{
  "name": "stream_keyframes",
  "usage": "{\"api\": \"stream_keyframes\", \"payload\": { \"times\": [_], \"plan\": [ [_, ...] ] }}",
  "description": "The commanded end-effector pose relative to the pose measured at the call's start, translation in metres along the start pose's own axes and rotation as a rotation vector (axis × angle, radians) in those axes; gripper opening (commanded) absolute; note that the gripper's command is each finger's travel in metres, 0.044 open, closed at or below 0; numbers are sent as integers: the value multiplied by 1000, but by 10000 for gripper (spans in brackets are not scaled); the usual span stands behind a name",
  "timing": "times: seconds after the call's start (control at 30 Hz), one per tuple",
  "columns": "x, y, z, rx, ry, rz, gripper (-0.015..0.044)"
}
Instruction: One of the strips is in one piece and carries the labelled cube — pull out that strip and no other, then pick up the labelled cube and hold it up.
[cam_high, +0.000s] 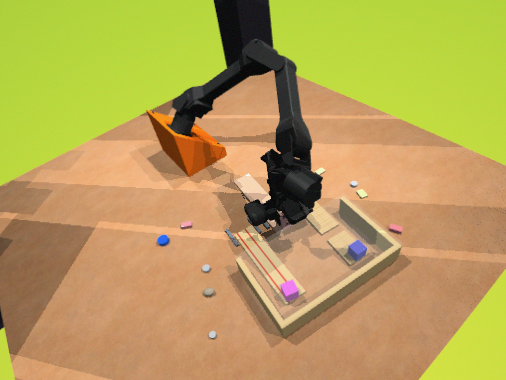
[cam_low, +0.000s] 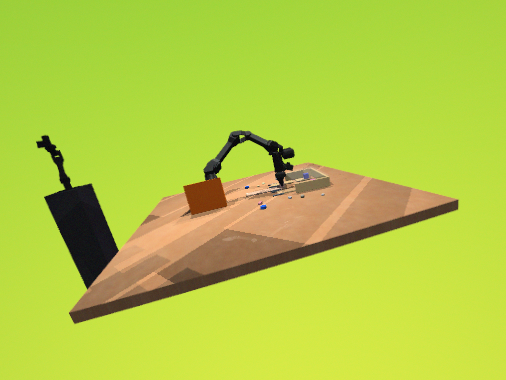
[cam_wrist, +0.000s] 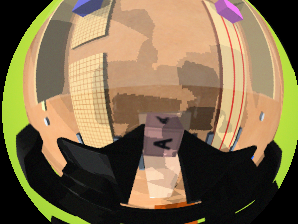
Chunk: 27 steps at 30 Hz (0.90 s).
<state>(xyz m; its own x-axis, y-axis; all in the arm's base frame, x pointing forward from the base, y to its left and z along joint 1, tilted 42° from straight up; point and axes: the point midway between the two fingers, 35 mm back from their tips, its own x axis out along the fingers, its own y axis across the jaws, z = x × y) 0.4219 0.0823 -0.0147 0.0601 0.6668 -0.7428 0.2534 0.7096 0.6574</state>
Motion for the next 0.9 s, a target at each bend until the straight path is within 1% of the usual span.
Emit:
{"api": "stream_keyframes", "payload": {
  "times": [0.0, 0.1, 0.57, 0.73, 0.87],
  "plan": [
    [0, 0, 0, -1, 0, 0, 79],
    [-3, -1, -2, 0, 0, -1, 0],
    [-41, -23, -53, 9, 2, -1, 0],
    [-43, -25, -58, 10, 3, -1, 0],
    [-43, -30, -71, 10, 3, -1, 0]
  ]
}}
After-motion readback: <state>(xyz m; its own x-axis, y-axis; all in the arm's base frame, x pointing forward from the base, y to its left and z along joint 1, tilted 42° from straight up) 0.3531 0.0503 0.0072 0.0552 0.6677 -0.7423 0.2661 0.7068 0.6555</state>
